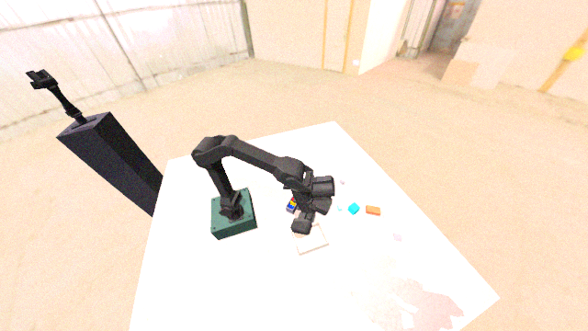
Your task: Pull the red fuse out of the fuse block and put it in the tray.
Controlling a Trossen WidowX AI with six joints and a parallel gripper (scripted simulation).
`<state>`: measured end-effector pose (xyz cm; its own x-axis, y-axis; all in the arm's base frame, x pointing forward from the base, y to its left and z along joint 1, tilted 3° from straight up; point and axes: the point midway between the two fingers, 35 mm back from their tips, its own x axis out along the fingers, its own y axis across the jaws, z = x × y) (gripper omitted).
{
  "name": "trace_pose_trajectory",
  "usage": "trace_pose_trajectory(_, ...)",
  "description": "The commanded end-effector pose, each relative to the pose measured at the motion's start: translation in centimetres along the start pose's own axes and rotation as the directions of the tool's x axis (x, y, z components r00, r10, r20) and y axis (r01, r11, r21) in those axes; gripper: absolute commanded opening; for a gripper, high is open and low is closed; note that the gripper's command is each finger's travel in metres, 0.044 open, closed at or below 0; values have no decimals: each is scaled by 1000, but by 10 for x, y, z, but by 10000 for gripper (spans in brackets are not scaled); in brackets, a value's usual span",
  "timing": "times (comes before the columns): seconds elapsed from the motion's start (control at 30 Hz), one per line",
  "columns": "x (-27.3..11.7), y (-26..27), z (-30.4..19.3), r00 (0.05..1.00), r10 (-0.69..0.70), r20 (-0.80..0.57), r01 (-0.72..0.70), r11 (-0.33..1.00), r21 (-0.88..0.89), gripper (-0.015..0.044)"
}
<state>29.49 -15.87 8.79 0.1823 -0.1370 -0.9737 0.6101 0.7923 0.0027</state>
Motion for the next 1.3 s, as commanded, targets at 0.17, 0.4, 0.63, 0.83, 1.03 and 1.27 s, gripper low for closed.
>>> trace_pose_trajectory(0.17, 37, 116, -96, 978, 35, -206, -15, 995, 99, 74)
trace_pose_trajectory(0.4, 45, 139, -136, 963, 8, -269, 28, 991, 129, 74)
trace_pose_trajectory(0.63, 48, 139, -137, 963, 8, -269, 28, 991, 129, 74)
trace_pose_trajectory(0.83, 53, 138, -138, 963, 8, -269, 28, 991, 129, 74)
trace_pose_trajectory(1.03, 59, 138, -139, 963, 8, -269, 28, 991, 129, 74)
trace_pose_trajectory(1.27, 66, 137, -141, 963, 8, -269, 28, 991, 129, 74)
